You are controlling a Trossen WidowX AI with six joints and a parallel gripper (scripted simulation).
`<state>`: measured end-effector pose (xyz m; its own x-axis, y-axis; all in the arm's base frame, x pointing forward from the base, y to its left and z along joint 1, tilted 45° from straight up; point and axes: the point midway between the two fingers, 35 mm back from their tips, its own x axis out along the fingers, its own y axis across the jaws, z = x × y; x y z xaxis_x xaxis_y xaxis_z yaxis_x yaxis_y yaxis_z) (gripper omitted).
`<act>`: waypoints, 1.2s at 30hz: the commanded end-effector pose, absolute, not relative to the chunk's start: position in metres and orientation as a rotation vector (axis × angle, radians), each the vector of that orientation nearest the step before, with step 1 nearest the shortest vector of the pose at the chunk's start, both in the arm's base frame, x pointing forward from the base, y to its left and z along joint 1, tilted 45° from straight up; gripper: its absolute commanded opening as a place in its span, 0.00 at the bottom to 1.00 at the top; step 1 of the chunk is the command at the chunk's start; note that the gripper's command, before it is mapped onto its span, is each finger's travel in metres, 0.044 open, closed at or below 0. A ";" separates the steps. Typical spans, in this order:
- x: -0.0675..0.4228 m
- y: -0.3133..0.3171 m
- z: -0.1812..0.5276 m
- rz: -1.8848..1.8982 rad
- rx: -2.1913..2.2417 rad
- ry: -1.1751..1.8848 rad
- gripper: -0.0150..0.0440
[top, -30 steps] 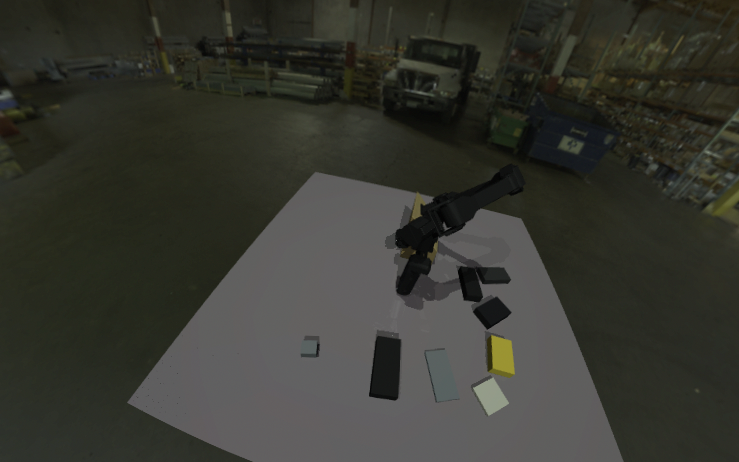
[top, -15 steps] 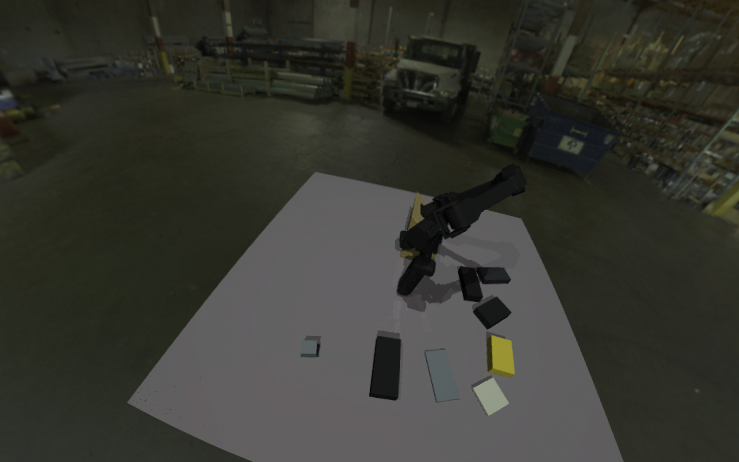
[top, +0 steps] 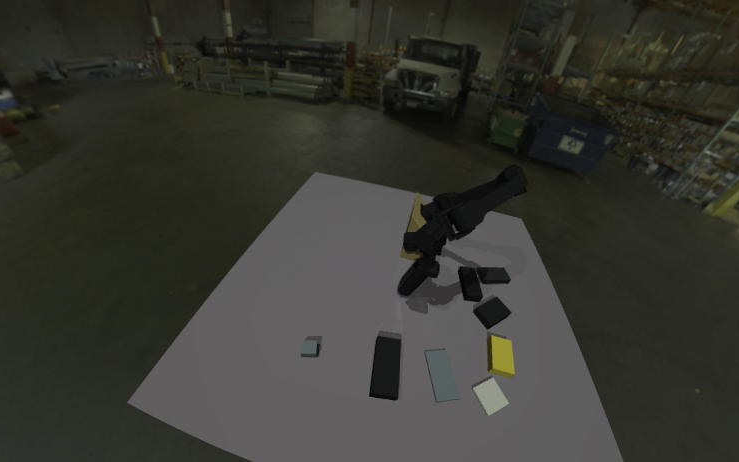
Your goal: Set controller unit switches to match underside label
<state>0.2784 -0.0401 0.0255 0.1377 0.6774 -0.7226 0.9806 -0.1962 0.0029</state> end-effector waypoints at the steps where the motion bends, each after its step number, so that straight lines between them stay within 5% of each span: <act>1: 0.279 -0.032 0.026 -0.815 1.943 1.599 0.83; 36: 0.284 -0.007 0.038 -0.814 1.944 1.599 0.83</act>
